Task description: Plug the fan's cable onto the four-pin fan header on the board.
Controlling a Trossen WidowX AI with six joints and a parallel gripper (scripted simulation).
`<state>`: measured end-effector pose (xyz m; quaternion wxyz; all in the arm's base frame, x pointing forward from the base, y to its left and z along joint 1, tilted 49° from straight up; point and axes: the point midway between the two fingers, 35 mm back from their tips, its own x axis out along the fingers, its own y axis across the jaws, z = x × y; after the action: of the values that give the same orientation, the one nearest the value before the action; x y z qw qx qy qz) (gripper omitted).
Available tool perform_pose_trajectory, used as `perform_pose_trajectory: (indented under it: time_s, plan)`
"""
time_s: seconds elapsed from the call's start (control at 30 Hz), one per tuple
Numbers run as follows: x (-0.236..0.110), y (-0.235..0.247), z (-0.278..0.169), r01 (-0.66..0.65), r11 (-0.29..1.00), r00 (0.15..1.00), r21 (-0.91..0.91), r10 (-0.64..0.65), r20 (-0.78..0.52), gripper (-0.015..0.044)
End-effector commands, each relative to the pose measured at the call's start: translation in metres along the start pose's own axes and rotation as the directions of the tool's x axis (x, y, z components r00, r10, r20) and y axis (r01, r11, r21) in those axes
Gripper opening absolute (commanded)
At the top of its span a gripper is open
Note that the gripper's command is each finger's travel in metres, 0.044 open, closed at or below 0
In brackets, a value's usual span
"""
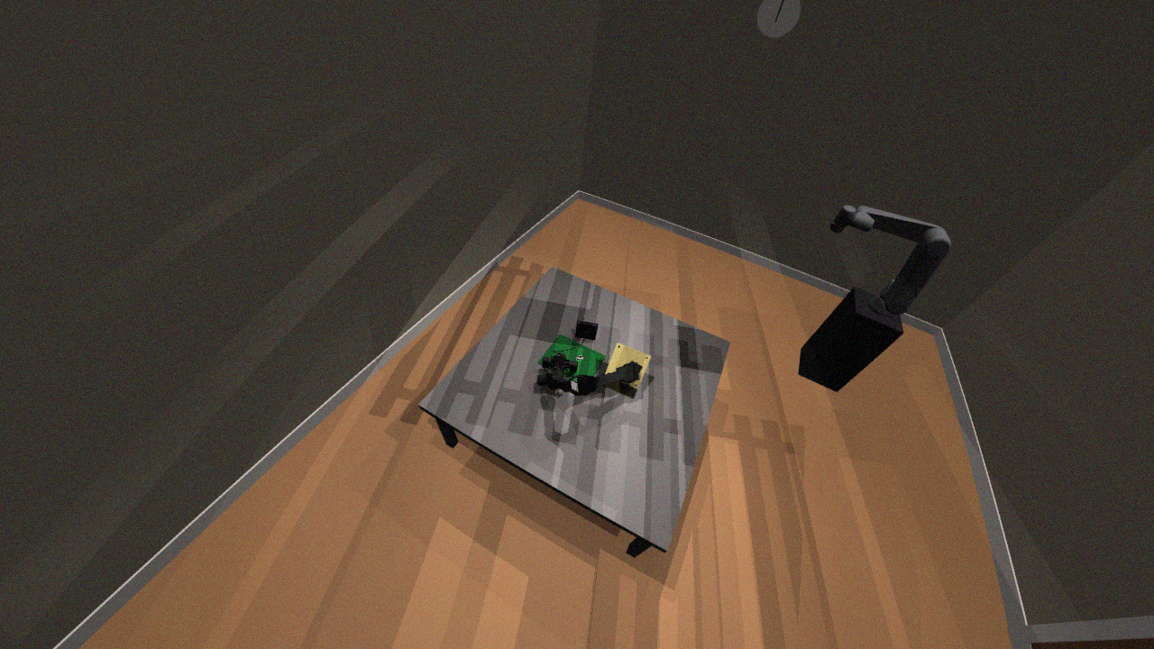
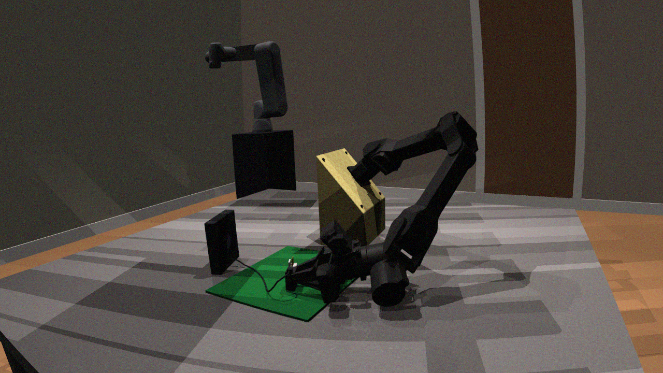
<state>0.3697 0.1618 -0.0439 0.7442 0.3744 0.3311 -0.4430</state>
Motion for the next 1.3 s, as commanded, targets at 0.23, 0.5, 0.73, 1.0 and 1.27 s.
perform_pose_trajectory:
  time_s: [0.23,0.5,0.73,1.0,1.27]
  plan:
    - [-0.0002,0.0,0.0002,0.0,1.0,1.0,0.0,0.0,0.0,0.0]
    - [-0.0002,0.0,0.0002,0.0,1.0,1.0,0.0,0.0,0.0,0.0]
    - [0.0,0.0,0.0,0.0,1.0,1.0,0.0,0.0,0.0,0.0079]
    - [0.0,0.0,0.0,0.0,1.0,1.0,0.0,0.0,0.0,0.0205]
    - [0.0,0.0,0.0,0.0,1.0,1.0,0.0,0.0,0.0,0.0205]
